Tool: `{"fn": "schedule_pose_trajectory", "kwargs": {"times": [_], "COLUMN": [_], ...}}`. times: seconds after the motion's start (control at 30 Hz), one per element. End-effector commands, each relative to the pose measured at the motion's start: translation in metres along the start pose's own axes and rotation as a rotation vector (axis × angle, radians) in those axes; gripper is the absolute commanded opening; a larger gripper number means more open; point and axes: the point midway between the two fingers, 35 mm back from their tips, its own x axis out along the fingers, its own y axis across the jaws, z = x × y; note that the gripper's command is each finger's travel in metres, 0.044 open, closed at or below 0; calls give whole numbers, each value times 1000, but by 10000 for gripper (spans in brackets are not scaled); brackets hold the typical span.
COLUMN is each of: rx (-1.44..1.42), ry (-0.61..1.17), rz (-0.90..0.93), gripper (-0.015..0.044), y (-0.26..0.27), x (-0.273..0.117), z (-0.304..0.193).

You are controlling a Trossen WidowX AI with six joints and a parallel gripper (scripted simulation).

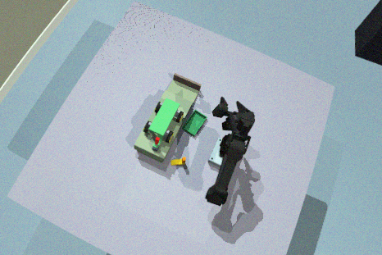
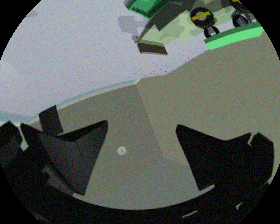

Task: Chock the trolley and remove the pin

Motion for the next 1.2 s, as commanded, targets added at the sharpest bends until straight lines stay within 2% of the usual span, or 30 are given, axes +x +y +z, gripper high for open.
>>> {"fn": "schedule_pose_trajectory", "kwargs": {"times": [0.0, 0.23, 0.7, 1.17], "rx": [8, 315, 905, 1376], "ry": [-3, -144, -500, -767], "rz": [-2, -43, 43, 360], "gripper": [374, 190, 190, 190], "y": [0, -11, -41, -72], "x": [0, 6, 17, 12], "z": [0, 10, 37, 69]}}
